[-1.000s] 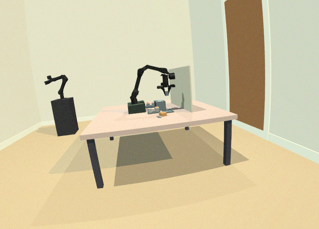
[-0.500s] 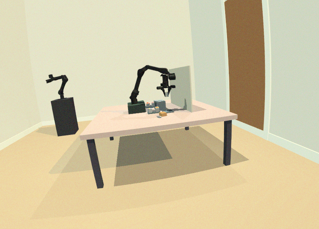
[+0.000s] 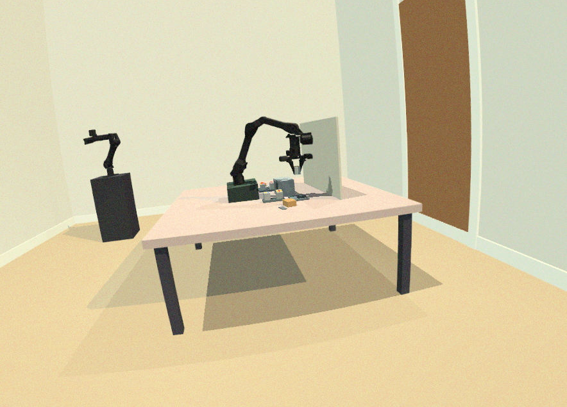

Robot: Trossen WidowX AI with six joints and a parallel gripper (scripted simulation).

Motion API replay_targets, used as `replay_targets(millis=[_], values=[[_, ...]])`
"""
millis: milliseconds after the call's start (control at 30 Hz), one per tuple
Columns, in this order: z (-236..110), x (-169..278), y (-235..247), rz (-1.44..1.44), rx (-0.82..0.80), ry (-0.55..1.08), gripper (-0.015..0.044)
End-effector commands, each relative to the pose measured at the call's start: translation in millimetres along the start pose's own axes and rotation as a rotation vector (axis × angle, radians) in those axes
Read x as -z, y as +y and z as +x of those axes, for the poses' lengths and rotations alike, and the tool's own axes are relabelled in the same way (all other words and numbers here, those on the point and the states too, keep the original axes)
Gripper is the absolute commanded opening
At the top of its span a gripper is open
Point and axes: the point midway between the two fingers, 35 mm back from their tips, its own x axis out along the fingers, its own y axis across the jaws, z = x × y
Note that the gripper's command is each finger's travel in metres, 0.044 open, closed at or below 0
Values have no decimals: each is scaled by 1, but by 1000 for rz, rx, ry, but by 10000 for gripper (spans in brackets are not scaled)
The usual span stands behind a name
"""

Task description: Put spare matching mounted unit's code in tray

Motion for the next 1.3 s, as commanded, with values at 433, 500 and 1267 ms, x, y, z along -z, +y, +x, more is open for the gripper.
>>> replay_targets(millis=[433,500,1267], values=[[19,3,-2,-5,-1,6,0],[22,3,-3,-5,-1,6,0],[47,4,-4,-5,-1,6,0]])
